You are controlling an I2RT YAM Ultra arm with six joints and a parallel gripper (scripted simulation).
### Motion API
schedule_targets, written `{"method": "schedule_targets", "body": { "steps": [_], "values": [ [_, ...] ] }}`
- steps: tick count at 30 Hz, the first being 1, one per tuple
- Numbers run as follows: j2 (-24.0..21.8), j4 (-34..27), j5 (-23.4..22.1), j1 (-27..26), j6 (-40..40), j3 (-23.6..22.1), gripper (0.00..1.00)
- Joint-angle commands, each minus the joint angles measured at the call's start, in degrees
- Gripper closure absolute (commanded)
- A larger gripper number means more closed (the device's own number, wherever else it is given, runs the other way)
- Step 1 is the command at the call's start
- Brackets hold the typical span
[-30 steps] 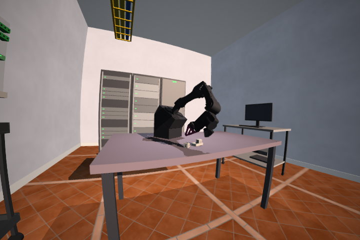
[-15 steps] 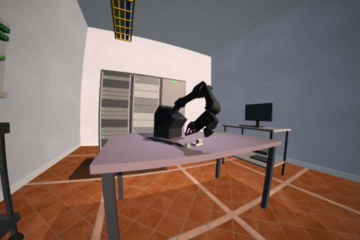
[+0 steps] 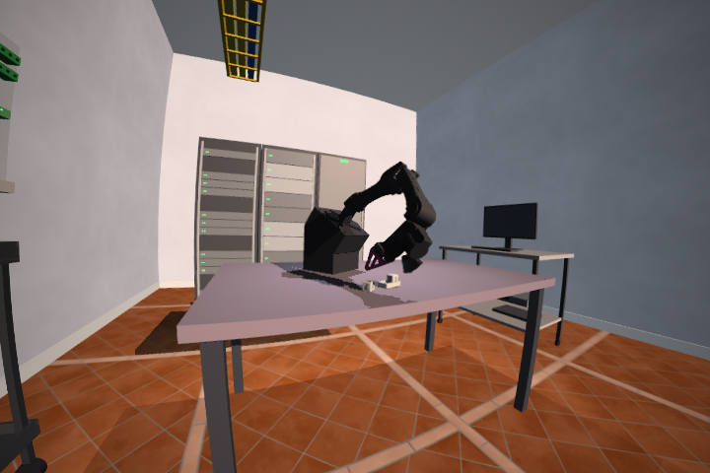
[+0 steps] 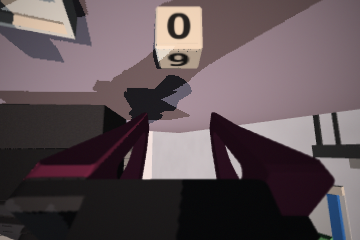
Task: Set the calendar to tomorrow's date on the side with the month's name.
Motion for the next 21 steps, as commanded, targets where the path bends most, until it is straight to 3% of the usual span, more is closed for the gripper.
{"method": "schedule_targets", "body": {
  "steps": [1, 21],
  "values": [
    [1.3, 1.1, 0.4, 0.0, 0.5, 1.3, 0.53],
    [7.2, 2.6, -0.1, 1.1, 1.9, 5.4, 0.53]
  ]
}}
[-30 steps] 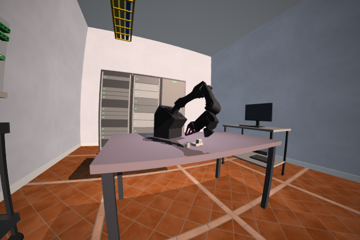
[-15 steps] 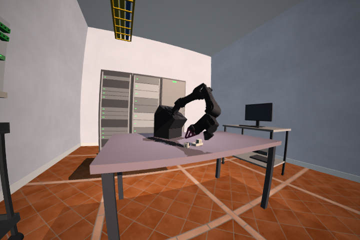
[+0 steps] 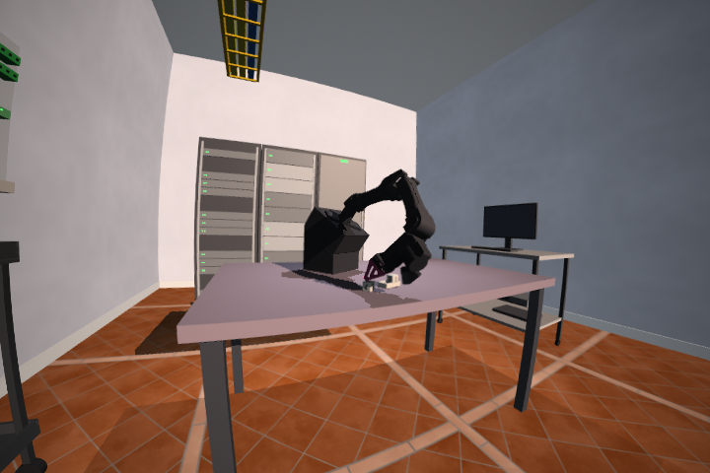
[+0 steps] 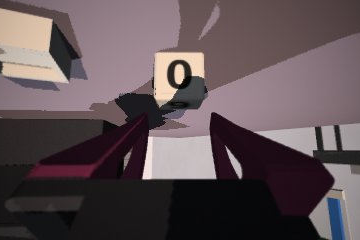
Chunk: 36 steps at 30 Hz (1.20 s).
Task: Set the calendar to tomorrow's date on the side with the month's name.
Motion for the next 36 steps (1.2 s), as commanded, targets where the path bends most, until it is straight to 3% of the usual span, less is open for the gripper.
{"method": "schedule_targets", "body": {
  "steps": [1, 12, 36],
  "values": [
    [1.3, 1.3, -0.1, 0.0, 0.6, 1.6, 0.53],
    [4.0, 1.5, -0.4, 0.7, 1.2, 3.7, 0.53],
    [5.3, 1.2, -0.3, 0.7, 1.2, 4.3, 0.53]
  ]
}}
